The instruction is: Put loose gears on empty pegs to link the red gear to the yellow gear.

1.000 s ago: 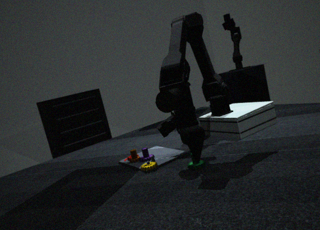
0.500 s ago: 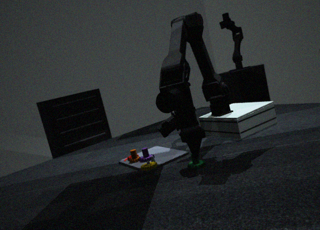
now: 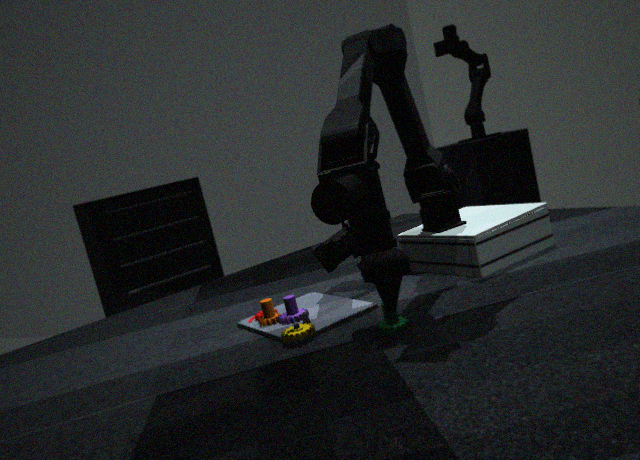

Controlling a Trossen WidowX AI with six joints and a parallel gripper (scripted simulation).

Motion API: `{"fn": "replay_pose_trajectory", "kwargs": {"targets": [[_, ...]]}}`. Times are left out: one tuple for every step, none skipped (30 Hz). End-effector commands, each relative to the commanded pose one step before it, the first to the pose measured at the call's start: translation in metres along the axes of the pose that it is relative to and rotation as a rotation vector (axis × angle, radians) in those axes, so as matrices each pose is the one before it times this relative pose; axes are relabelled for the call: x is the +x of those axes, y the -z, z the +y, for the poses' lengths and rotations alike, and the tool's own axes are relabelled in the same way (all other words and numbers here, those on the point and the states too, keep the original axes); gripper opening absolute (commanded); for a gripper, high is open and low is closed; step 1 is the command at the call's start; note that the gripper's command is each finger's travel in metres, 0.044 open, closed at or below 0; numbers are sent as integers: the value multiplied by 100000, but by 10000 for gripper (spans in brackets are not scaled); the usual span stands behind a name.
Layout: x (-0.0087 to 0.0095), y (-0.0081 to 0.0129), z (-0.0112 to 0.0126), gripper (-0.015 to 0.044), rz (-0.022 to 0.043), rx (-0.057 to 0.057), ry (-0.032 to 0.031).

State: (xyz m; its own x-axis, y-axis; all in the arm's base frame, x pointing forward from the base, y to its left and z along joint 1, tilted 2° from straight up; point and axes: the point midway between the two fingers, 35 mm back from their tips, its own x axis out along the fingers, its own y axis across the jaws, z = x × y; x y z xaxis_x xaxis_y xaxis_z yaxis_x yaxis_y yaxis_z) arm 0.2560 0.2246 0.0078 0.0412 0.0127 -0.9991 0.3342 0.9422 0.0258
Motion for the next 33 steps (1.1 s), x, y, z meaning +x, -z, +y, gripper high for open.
{"fn": "replay_pose_trajectory", "kwargs": {"targets": [[-1656, -423, 468, 0, -1303, 418, -1361], [-298, -32, 31, 0, -3, 0, -4], [-299, -30, 28, 0, -3, 0, -4], [-300, -29, 25, 0, -3, 0, -4], [-301, -27, 22, 0, -3, 0, -3], [-302, -26, 20, 0, -2, 0, -3], [-303, -24, 17, 0, -2, 0, -3], [-304, -23, 14, 0, -2, 0, -3], [-305, -21, 11, 0, -2, 0, -2], [-306, -20, 8, 0, -2, 0, -2], [-307, -18, 5, 0, -2, 0, -2], [-307, -16, 2, 0, -1, 0, -1], [-308, -15, -1, 0, -1, 0, -1], [-309, -13, -4, 0, -1, 0, -1], [-310, -12, -7, 0, -1, 0, -1], [-310, -10, -10, 0, -1, 0, 0], [-311, -8, -13, 0, -1, 0, 0], [-311, -7, -16, 0, -1, 0, 0], [-312, -5, -19, 0, 0, 0, 1], [-312, -4, -22, 0, 0, 0, 1], [-313, -2, -25, 0, 0, 0, 1], [-313, 0, -28, 0, 0, 0, 1], [-314, 1, -31, 0, 0, 0, 2], [-314, 3, -34, 0, 0, 0, 2], [-314, 5, -37, 0, 1, 0, 2], [-315, 6, -40, 0, 1, 0, 3], [-315, 8, -43, 0, 1, 0, 3], [-315, 10, -46, 0, 1, 0, 3], [-315, 12, -49, 0, 1, 0, 3], [-315, 13, -52, 0, 1, 0, 4], [-315, 15, -55, 0, 2, 0, 4], [-315, 17, -58, 0, 2, 0, 4], [-315, 18, -61, 0, 2, 0, 5]]}}
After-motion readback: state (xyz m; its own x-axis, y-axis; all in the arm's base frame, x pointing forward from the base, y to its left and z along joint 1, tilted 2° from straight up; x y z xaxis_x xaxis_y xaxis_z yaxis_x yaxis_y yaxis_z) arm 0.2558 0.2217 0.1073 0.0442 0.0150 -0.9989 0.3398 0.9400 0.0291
